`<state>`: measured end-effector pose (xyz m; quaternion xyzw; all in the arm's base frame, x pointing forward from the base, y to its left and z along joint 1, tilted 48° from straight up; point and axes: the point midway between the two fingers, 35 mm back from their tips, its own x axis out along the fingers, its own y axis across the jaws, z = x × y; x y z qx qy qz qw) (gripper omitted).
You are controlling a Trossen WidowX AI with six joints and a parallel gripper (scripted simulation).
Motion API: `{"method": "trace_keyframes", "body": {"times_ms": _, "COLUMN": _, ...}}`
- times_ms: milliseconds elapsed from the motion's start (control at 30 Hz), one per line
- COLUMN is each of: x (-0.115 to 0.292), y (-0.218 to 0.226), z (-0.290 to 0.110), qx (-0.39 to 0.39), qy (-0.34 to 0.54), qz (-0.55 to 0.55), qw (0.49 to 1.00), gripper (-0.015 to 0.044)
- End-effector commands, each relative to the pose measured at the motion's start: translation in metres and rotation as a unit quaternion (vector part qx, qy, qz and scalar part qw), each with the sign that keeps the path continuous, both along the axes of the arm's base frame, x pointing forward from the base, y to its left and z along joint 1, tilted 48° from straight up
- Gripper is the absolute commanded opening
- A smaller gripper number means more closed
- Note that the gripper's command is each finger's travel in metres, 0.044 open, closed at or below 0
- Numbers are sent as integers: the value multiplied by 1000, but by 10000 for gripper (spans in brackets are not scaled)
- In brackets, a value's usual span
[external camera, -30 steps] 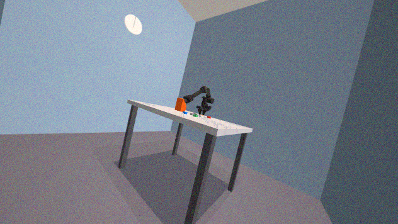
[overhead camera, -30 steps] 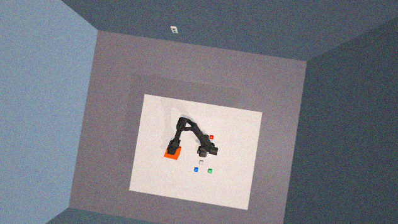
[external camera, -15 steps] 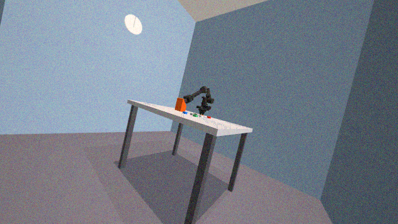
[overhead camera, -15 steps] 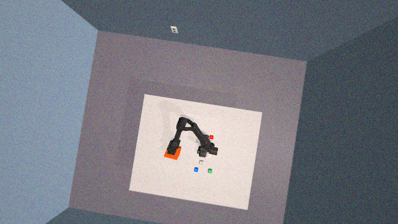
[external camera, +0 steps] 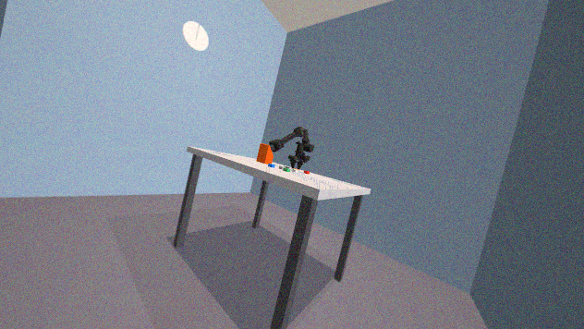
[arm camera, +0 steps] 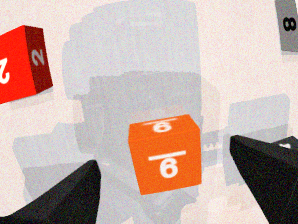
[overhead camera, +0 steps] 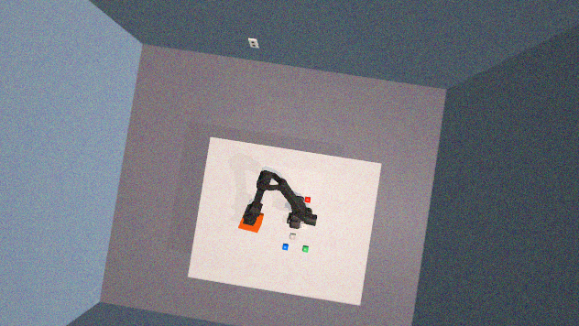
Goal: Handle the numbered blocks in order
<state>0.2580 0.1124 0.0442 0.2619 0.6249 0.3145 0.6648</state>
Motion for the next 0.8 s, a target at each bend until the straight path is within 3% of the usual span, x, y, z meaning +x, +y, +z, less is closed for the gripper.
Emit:
{"method": "trace_keyframes", "body": {"times_ms": 0, "x": 0, "y": 0, "z": 0, "qx": 2, "qy": 1, "qz": -1, "qw": 1000, "gripper": 400}}
{"method": "trace_keyframes", "body": {"times_ms": 333, "x": 0, "y": -27, "z": 27, "qx": 1, "qy": 1, "qz": -1, "qw": 1000, "gripper": 400}}
{"method": "trace_keyframes", "body": {"times_ms": 600, "x": -30, "y": -13, "z": 153, "qx": 2, "qy": 1, "qz": -1, "qw": 1000, "gripper": 400}}
{"method": "trace_keyframes", "body": {"times_ms": 767, "x": -34, "y": -12, "z": 161, "qx": 2, "qy": 2, "qz": -1, "qw": 1000, "gripper": 400}}
